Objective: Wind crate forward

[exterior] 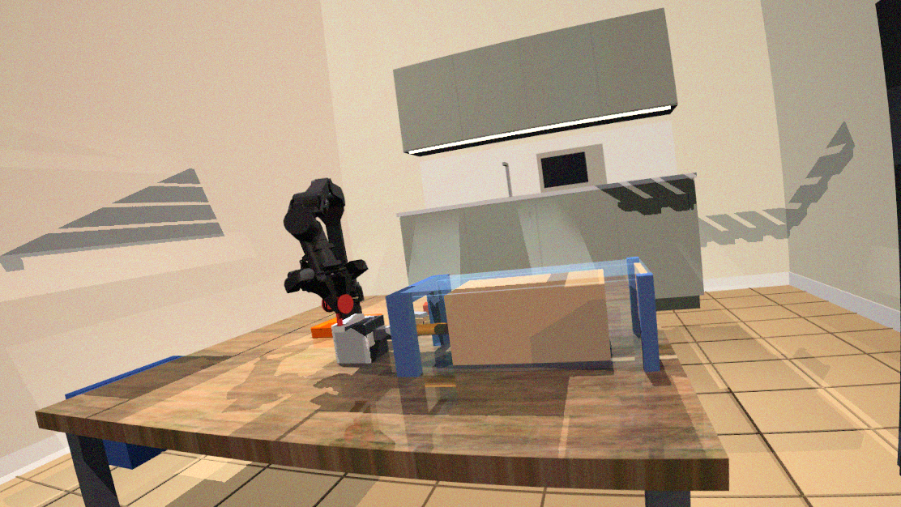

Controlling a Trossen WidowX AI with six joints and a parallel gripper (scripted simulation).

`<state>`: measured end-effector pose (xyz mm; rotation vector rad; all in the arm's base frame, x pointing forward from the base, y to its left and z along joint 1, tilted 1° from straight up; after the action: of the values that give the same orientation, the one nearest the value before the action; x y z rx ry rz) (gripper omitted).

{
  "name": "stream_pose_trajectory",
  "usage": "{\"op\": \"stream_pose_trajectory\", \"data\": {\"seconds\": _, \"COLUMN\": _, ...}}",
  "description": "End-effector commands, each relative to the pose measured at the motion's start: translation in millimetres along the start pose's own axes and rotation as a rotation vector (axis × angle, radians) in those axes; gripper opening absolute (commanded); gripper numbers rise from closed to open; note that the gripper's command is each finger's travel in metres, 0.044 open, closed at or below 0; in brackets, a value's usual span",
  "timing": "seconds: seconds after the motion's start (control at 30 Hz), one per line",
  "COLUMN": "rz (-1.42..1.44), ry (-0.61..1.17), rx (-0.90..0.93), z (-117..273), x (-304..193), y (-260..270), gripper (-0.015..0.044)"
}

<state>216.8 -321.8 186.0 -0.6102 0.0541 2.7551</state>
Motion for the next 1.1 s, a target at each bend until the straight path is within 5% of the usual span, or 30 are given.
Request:
{"op": "stream_pose_trajectory", "data": {"seconds": 0.0, "rz": 0.021, "ry": 0.021, "rx": -0.035, "z": -8, "x": -12, "y": -12, "gripper": 0.0}}
{"op": "stream_pose_trajectory", "data": {"seconds": 1.07, "rz": 0.021, "ry": 0.022, "rx": -0.036, "z": -14, "x": -25, "y": -32, "gripper": 0.0}}
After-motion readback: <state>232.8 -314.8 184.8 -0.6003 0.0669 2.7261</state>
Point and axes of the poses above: the point midway between the two fingers, 35 mm back from their tips, its own z axis back along the fingers, its own y axis across the jaws, x = y × z, the point moved 5 cm from there along z, back along the fingers, and after that the axes turned 8 degrees about -z, right-handed, at the moved point
